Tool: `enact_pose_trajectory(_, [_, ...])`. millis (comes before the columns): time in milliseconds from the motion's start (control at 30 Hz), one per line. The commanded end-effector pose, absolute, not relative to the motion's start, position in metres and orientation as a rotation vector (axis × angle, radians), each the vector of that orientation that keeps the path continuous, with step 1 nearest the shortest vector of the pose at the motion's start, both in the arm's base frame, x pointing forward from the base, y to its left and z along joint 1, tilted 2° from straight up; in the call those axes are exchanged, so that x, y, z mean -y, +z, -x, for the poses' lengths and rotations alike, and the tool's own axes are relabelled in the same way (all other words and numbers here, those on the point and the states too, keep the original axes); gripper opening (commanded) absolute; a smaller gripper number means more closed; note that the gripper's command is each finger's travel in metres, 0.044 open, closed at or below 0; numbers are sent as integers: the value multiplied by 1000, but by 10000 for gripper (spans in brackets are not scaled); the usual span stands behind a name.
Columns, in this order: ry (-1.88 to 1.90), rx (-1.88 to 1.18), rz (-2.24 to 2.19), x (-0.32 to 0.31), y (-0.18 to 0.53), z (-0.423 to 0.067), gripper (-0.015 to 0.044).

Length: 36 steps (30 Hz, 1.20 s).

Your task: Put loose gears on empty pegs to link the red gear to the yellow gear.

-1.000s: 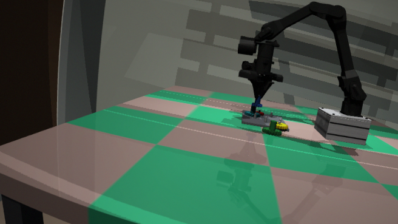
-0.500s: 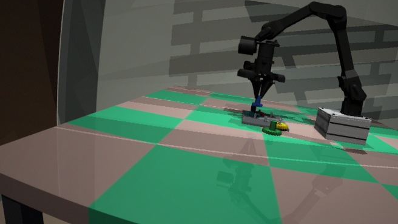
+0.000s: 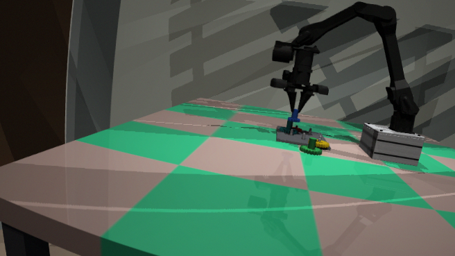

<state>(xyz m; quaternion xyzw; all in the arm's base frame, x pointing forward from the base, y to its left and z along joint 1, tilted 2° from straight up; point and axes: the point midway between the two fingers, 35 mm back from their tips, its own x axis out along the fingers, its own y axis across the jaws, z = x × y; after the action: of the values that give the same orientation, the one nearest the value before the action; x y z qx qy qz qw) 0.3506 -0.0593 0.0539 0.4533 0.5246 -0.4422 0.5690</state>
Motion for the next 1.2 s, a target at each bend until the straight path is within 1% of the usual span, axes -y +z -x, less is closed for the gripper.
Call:
enact_pose_trajectory(0, [-1045,-1226,-1080,59,54,-351,0])
enact_pose_trajectory(600, [-922,-1291,-947,59,32,-352,0])
enact_pose_trajectory(800, [-970,-1267,-1000,60,25,-353,0])
enact_pose_trajectory(1167, [-1176,-1147,-1221,59,9,-353,0])
